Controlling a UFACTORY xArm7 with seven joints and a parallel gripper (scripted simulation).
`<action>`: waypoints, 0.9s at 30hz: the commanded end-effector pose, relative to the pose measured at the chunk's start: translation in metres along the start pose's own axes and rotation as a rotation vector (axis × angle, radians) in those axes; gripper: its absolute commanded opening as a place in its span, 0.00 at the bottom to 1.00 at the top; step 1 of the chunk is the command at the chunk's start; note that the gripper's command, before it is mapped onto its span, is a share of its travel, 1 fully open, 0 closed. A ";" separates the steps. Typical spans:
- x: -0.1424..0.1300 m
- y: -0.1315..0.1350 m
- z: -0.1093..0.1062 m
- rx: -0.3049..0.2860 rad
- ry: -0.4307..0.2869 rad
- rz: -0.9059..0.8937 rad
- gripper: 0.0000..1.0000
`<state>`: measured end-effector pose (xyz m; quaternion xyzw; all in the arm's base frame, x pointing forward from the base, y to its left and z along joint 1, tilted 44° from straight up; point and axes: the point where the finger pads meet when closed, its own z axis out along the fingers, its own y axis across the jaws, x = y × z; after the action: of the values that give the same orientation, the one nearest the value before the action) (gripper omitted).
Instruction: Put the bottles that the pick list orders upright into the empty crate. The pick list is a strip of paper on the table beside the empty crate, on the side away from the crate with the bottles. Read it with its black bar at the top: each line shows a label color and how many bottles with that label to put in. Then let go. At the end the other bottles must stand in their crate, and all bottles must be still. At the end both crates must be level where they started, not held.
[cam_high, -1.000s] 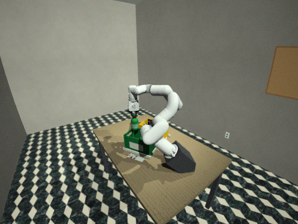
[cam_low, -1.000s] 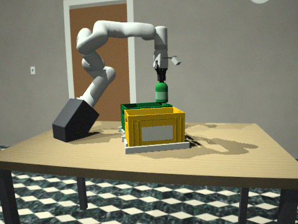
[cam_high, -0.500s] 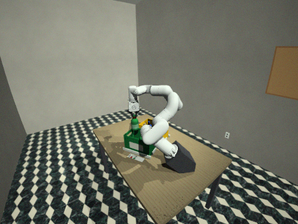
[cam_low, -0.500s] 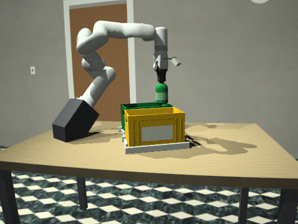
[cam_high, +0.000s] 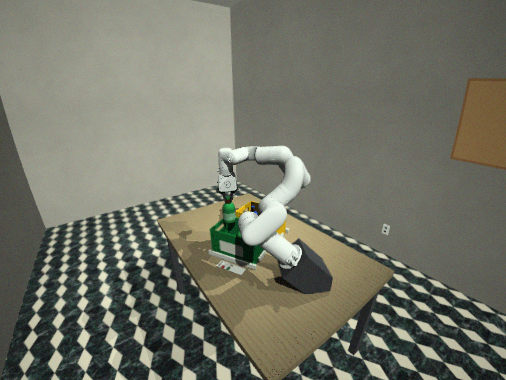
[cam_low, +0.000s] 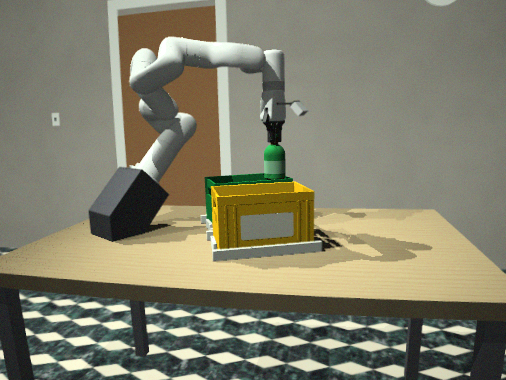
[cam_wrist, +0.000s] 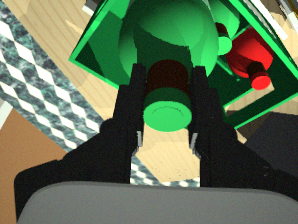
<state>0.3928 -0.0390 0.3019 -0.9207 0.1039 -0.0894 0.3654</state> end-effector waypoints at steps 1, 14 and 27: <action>0.001 0.000 0.003 0.001 0.005 0.001 0.00; 0.001 0.000 0.015 0.001 0.005 0.001 0.00; 0.001 0.000 0.026 0.001 0.005 0.001 0.00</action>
<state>0.3985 -0.0240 0.2853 -0.9207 0.1040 -0.0895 0.3655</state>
